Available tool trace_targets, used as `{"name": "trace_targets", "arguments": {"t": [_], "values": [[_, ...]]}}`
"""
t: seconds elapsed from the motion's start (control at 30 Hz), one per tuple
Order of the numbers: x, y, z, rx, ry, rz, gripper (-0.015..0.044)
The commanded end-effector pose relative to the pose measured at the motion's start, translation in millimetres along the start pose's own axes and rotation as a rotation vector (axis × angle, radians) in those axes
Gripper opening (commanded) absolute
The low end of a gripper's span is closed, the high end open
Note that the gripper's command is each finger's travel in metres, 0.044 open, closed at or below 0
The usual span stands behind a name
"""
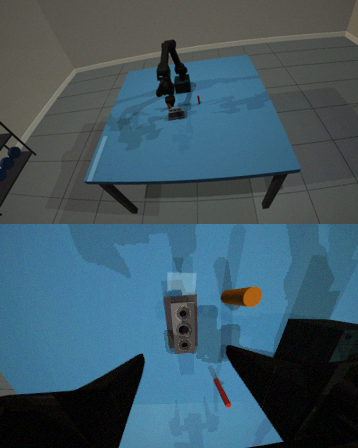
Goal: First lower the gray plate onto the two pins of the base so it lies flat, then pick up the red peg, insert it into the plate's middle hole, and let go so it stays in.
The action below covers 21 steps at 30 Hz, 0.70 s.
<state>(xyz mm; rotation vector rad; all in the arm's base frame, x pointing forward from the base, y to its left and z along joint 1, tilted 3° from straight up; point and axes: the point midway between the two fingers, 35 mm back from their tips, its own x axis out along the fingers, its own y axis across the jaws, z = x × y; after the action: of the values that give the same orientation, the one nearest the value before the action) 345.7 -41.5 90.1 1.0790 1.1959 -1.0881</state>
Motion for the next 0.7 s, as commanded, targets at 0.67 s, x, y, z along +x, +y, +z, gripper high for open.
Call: {"name": "trace_targets", "arguments": {"t": [0.67], "values": [[-2, -95, -185, -0.344, 0.024, -0.013, 0.044]]}}
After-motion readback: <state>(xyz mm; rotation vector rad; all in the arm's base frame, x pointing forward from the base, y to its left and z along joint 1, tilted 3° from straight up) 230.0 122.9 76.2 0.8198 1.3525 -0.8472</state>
